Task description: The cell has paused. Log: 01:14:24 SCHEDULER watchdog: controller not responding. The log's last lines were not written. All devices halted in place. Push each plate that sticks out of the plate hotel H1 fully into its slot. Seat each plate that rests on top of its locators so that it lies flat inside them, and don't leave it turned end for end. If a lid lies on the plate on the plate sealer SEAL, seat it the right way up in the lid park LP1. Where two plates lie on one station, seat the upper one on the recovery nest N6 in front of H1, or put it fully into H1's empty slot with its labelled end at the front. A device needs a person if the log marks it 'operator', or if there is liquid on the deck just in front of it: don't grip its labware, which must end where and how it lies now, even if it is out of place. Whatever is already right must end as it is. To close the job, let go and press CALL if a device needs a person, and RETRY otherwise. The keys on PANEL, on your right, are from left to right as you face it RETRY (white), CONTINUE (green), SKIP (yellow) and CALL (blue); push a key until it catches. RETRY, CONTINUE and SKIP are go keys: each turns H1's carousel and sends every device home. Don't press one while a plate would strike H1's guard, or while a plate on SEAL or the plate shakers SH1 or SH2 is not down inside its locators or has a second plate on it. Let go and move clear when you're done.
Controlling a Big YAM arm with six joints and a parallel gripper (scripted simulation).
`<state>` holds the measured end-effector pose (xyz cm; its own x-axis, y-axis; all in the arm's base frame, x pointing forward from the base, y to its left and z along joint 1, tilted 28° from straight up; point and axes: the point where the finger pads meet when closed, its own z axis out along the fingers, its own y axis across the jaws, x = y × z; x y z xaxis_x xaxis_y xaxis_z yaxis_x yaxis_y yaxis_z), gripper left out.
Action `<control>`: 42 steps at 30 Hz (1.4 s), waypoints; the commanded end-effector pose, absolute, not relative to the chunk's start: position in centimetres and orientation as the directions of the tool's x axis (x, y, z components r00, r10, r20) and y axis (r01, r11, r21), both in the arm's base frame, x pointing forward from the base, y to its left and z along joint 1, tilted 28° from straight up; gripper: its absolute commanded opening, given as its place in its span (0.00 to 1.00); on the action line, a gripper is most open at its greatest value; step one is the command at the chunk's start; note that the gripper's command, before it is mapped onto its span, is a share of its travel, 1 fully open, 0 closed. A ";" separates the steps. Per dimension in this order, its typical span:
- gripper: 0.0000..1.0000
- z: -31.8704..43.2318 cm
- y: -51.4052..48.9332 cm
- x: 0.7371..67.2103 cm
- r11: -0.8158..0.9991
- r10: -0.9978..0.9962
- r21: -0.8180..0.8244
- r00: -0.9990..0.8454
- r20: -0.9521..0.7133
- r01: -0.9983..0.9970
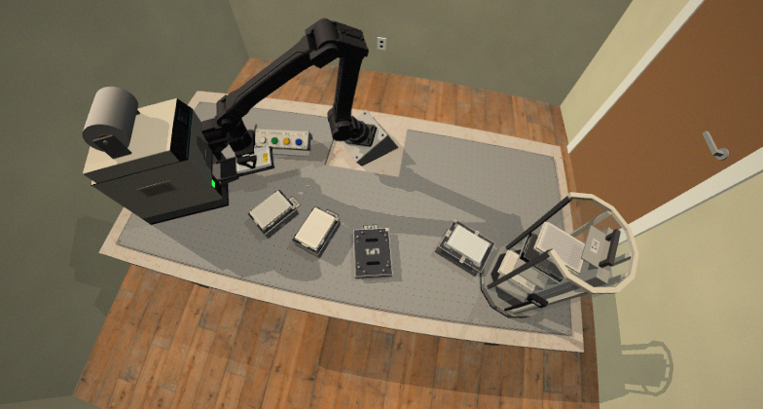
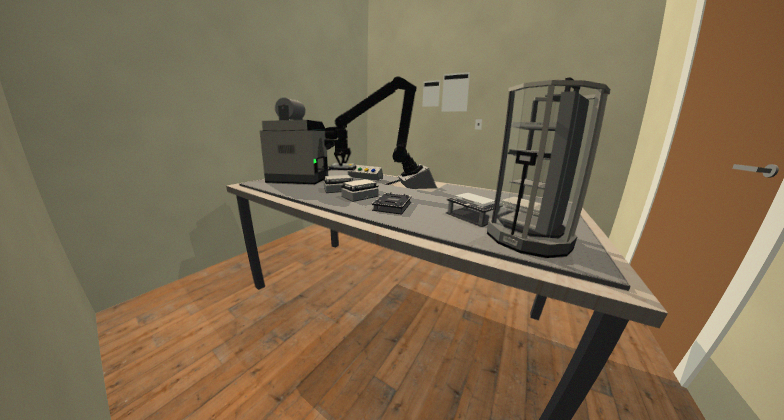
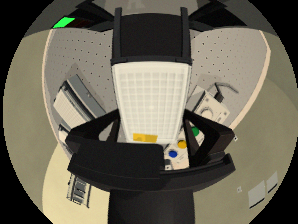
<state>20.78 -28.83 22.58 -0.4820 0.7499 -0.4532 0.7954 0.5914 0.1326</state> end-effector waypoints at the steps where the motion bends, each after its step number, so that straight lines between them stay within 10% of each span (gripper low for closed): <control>1: 0.84 21.9 -28.8 21.4 0.598 0.747 0.133 -0.490 -0.449 0.791; 42: 0.84 23.3 -28.1 20.8 0.604 0.738 0.129 -0.491 -0.462 0.787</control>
<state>20.78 -28.82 22.61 -0.4818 0.7496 -0.4539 0.7954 0.5914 0.1325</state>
